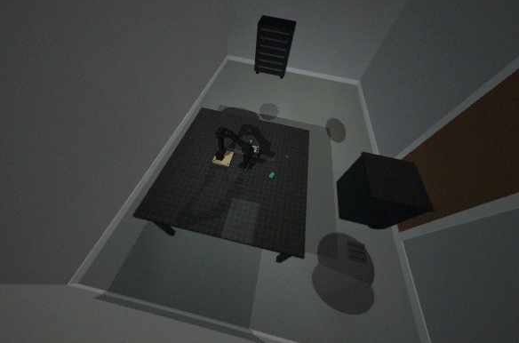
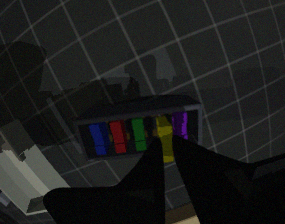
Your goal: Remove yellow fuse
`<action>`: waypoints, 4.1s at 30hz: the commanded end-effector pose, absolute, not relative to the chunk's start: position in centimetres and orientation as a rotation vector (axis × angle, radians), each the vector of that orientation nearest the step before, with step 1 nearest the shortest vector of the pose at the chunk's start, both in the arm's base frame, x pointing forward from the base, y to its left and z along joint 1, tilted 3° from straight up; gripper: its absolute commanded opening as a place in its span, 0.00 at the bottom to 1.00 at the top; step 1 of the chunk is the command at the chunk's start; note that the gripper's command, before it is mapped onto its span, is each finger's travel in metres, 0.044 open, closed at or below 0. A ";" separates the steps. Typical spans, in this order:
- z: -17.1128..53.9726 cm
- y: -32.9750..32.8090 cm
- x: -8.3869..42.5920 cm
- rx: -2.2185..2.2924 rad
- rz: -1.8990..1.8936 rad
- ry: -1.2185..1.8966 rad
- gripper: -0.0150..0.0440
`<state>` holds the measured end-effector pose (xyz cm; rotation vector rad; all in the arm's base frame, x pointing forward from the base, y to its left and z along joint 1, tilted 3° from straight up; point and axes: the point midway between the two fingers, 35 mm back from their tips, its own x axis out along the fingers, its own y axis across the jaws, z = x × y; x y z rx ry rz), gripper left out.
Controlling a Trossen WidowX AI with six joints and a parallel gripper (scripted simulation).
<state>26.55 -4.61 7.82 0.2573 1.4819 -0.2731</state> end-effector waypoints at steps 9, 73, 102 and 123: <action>8.6 -4.6 26.6 0.258 -0.268 1.477 0.25; 12.0 5.2 28.9 0.266 -0.259 1.480 0.25; 11.3 16.8 27.7 0.272 -0.253 1.479 0.25; 7.9 16.8 27.9 0.272 -0.253 1.479 0.25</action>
